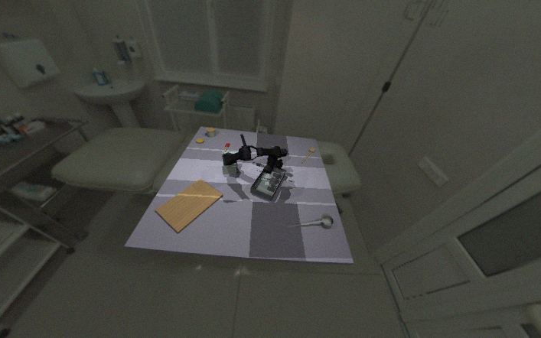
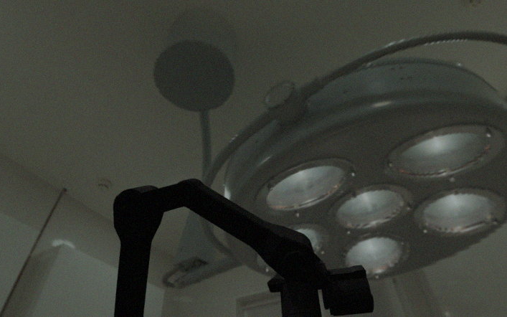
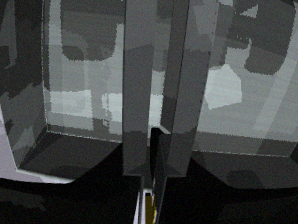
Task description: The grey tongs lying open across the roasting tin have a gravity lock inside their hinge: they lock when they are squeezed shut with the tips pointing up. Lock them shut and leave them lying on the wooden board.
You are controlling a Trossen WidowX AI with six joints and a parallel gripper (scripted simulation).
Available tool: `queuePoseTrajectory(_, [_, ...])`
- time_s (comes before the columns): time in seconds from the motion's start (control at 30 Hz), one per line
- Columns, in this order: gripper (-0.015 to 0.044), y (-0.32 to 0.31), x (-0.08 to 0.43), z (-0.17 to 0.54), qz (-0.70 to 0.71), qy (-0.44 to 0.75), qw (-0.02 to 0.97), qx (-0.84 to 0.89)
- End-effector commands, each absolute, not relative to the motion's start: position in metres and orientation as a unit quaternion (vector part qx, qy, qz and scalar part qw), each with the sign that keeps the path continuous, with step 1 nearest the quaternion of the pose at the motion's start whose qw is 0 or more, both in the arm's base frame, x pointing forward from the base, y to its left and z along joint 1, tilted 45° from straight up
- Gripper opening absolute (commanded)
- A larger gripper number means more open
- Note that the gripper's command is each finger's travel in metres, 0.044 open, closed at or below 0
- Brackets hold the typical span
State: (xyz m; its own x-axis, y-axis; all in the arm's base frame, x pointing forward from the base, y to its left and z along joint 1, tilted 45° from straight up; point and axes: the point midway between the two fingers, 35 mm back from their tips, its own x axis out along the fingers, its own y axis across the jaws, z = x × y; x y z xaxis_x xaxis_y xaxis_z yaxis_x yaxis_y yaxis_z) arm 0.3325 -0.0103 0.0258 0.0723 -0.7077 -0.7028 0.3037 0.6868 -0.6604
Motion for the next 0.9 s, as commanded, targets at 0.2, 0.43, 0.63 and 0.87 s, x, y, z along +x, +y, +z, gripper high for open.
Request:
queuePoseTrajectory(0.2, [-0.0150,0.019,0.333,0.057,-0.350,0.570,0.724,-0.170])
queuePoseTrajectory(0.43, [-0.0150,0.011,0.331,0.058,-0.355,0.571,0.721,-0.165])
queuePoseTrajectory(0.63, [-0.0150,-0.017,0.329,0.080,-0.377,0.564,0.725,-0.118])
queuePoseTrajectory(0.87, [-0.0150,-0.053,0.321,0.108,-0.405,0.547,0.730,-0.058])
